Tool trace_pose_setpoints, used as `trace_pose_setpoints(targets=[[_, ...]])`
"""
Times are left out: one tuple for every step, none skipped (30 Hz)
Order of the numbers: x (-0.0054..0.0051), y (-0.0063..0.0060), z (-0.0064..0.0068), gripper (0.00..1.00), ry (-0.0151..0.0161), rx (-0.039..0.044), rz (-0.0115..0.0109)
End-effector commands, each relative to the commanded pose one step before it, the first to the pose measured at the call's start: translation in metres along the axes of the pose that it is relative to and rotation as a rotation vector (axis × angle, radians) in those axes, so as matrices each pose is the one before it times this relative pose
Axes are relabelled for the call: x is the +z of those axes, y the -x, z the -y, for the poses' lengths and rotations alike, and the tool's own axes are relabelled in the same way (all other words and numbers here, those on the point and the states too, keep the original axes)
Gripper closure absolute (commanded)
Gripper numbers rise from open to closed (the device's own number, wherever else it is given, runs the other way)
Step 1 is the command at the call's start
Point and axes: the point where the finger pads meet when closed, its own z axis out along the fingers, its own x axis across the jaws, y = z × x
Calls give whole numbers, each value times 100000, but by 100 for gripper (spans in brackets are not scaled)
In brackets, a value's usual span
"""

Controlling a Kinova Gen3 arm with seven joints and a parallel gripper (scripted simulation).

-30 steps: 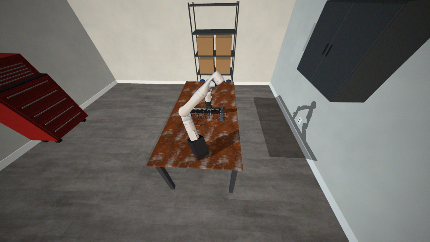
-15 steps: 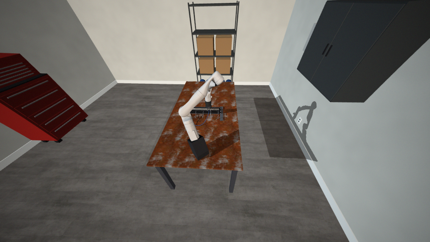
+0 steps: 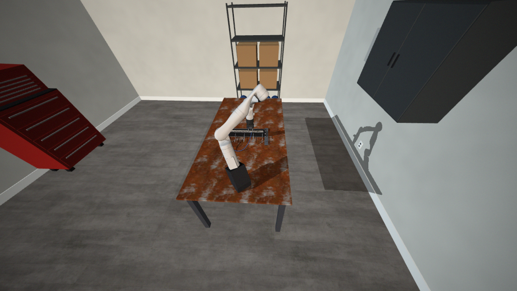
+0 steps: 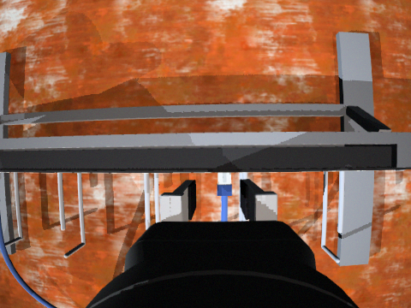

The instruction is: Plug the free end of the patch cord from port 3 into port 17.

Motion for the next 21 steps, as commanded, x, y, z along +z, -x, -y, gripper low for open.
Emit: trace_pose_setpoints(targets=[[-1205,-550,165,27,-851,652,-1032],[-330,0,-1,27,0,1,0],[-324,0,-1,27,0,0,0],[-317,0,-1,27,0,-1,0],[-306,0,-1,27,0,0,0],[-294,0,-1,27,0,0,0],[-280,1,-1,27,1,-1,1],[-263,-1,0,27,-1,1,-1],[0,0,0,27,0,0,0],[0,0,0,27,0,0,0],[-246,0,-1,27,0,-1,1],[-227,-1,0,27,0,1,-1],[-207,1,-1,27,0,-1,1],[-185,-1,0,27,0,1,-1],[-163,0,-1,27,0,0,0],[-142,0,-1,27,0,-1,0],[-119,-1,0,27,0,1,-1],[-98,0,0,27,0,0,0],[-78,0,0,27,0,0,0],[-59,0,0,27,0,0,0],[-41,0,0,27,0,0,0]])
